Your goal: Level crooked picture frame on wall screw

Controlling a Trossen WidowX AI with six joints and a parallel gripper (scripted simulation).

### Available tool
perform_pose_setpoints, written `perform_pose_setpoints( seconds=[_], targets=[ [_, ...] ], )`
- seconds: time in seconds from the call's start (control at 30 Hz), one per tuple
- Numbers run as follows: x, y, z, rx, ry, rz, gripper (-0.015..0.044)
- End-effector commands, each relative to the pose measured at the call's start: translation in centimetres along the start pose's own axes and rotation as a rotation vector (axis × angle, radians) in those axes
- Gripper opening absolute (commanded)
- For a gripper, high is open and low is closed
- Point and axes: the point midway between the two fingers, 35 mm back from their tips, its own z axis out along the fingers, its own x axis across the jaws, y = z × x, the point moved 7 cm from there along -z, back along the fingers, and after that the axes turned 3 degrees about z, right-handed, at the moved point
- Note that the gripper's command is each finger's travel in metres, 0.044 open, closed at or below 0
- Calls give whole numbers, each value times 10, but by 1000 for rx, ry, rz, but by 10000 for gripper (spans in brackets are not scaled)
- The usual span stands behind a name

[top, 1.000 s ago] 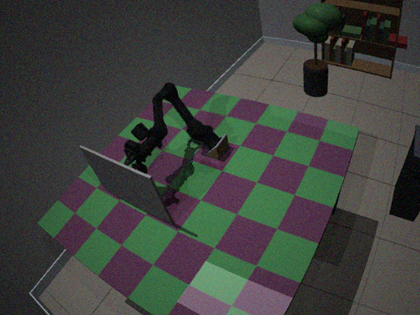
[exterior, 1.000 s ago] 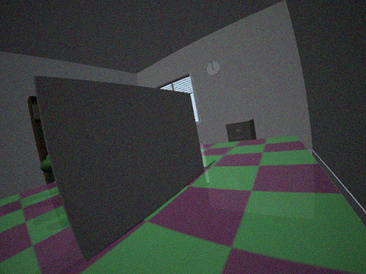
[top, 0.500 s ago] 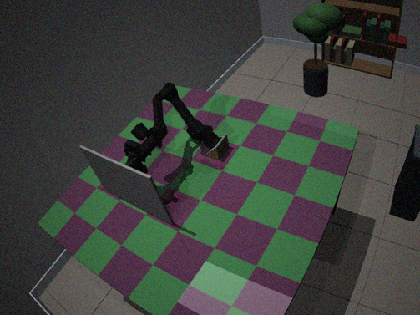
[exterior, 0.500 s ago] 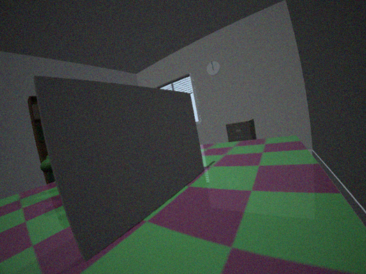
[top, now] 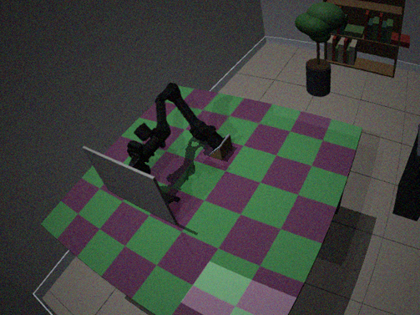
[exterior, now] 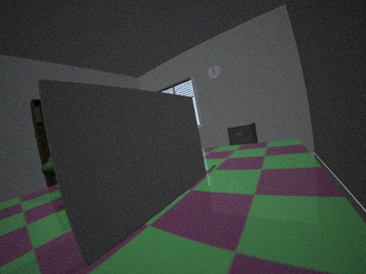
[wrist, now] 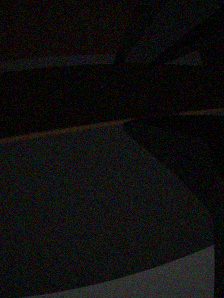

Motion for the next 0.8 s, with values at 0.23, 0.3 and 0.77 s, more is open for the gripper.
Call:
perform_pose_setpoints(
  seconds=[0.23,0.3,0.77],
  targets=[
    [2,0,0,1,3,4,0],
    [3,0,0,1,3,4,0],
    [7,0,0,1,3,4,0]
  ],
)
